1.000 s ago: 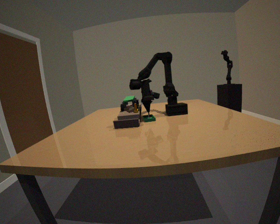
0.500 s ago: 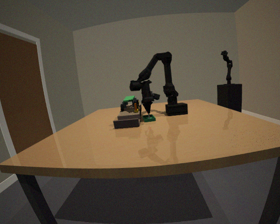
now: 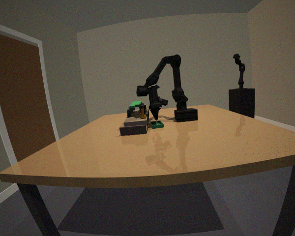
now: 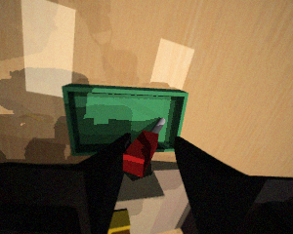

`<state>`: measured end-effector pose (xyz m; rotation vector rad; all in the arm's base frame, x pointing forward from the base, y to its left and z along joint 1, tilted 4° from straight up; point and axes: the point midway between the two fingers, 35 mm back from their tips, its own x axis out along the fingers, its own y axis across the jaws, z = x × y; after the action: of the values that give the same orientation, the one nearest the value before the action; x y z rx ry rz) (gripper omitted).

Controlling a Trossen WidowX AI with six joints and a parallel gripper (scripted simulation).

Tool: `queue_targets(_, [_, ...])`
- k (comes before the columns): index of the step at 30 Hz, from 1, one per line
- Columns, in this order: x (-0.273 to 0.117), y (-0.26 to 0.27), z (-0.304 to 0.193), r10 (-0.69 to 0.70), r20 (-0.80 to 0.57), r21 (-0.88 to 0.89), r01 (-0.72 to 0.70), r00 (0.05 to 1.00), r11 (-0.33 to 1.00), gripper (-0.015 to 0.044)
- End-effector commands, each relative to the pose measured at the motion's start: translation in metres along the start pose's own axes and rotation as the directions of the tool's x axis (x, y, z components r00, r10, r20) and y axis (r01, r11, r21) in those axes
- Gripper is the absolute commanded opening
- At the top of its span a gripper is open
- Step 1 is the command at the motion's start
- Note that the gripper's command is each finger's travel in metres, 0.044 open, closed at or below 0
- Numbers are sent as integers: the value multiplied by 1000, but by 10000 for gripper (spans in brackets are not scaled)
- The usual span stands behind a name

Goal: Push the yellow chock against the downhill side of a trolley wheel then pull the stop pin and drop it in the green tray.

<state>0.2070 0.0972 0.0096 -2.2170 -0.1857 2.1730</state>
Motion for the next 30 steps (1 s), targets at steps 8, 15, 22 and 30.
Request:
queue_targets(8, [2, 7, 0, -5, 1, -3, 5, 1000, 1000, 190])
queue_targets(15, [4, 12, 0, -5, 1, -3, 5, 1000, 1000, 190])
queue_targets(22, [6, 18, -1, -4, 1, -3, 4, 1000, 1000, 190])
queue_targets(30, [9, 23, -1, -3, 1, -3, 4, 1000, 1000, 190])
